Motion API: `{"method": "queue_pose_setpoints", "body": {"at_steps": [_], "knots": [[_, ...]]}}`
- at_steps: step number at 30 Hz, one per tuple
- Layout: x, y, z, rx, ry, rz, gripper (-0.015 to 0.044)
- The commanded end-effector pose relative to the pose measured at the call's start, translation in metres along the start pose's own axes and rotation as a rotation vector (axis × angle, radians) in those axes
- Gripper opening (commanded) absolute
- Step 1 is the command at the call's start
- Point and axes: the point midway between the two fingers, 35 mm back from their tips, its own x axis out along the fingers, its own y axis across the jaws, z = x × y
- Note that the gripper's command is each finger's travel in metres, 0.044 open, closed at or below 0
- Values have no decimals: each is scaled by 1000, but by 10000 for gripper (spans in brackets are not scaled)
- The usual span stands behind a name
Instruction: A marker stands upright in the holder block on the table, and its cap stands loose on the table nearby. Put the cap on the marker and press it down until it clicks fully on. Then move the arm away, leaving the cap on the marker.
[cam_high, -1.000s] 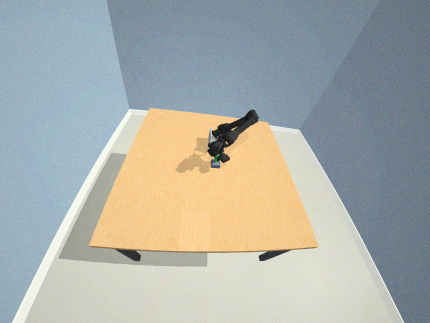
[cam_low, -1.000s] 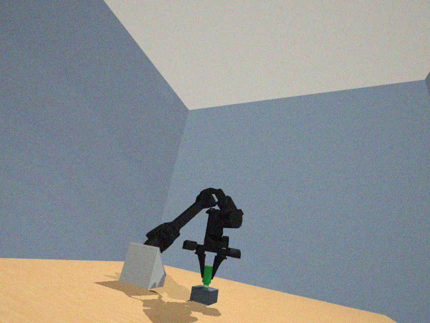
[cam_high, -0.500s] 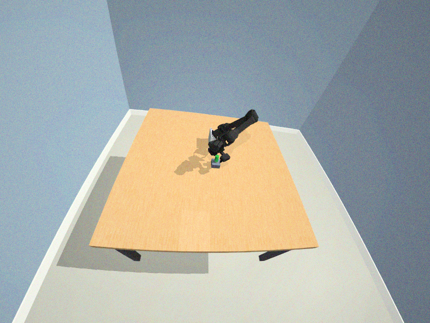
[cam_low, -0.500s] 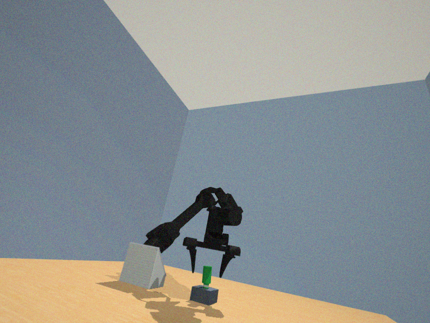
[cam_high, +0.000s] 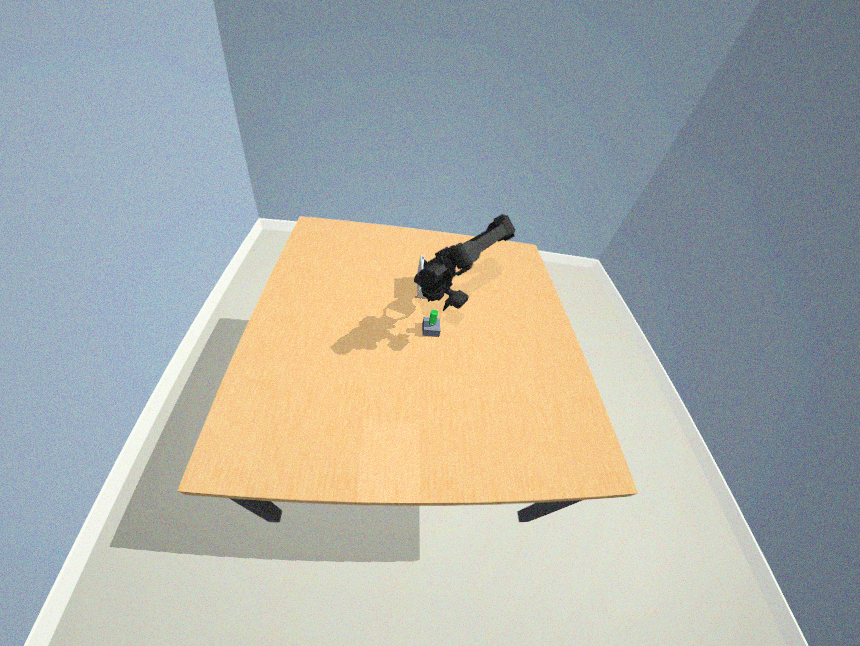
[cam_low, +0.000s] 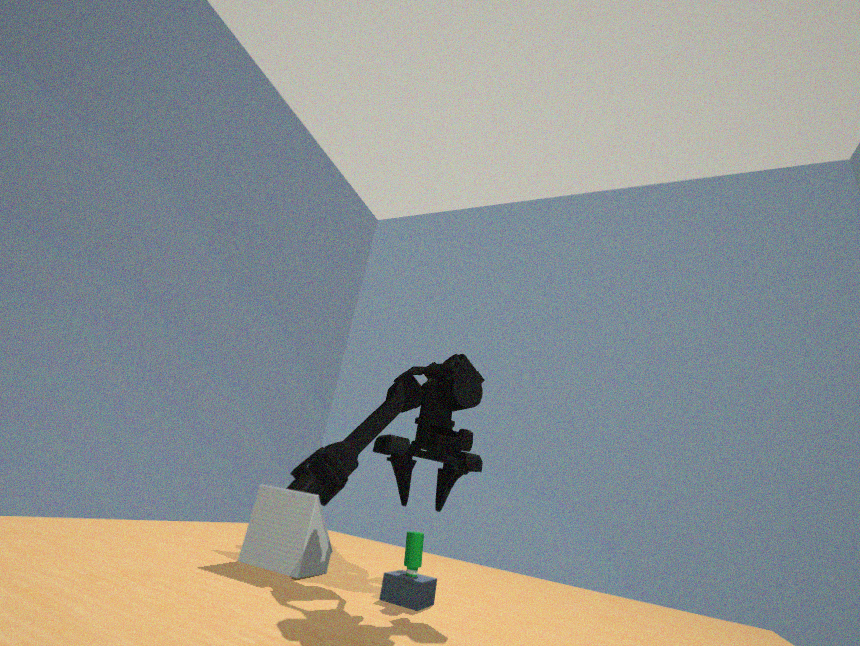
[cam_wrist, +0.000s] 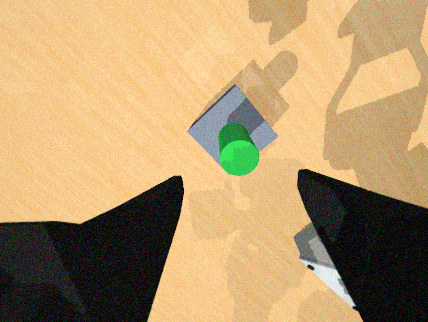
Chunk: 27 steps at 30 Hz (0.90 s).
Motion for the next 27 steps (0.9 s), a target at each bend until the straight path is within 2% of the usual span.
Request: {"method": "queue_pose_setpoints", "body": {"at_steps": [1,4,9,27], "knots": [[4,-2,-2,-422,1,-1,204],[6,-2,-2,-647,1,0,125],[6,-3,-2,-662,1,0,0],[15,-2,-2,-662,1,0,0]]}}
